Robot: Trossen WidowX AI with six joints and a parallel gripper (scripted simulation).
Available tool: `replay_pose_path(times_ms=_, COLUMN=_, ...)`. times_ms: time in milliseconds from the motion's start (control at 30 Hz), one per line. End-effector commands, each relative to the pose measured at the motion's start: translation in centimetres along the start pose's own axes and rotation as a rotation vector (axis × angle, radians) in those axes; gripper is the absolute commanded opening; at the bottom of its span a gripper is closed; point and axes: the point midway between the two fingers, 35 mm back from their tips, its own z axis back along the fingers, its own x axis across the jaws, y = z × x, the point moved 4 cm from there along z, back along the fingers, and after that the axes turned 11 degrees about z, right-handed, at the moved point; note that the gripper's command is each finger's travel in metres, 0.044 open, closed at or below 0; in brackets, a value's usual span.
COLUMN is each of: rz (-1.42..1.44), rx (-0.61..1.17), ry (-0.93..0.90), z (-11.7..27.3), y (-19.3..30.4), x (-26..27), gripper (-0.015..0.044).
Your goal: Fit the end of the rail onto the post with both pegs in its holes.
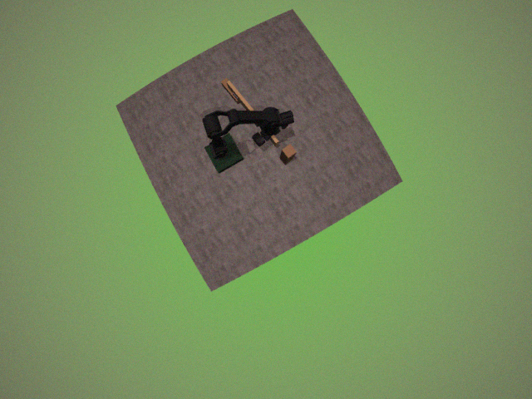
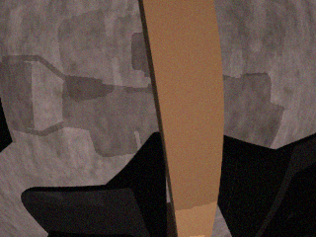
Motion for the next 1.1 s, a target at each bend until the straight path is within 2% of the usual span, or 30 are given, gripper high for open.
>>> replay_pose_path(times_ms=0, rz=0.003, rx=0.004, ry=0.002, z=0.16, y=0.25, x=-0.07, gripper=0.0000)
replay_pose_path(times_ms=1067, rz=0.003, rx=0.005, ry=0.002, z=0.26, y=1.19, x=0.04, gripper=0.0000)
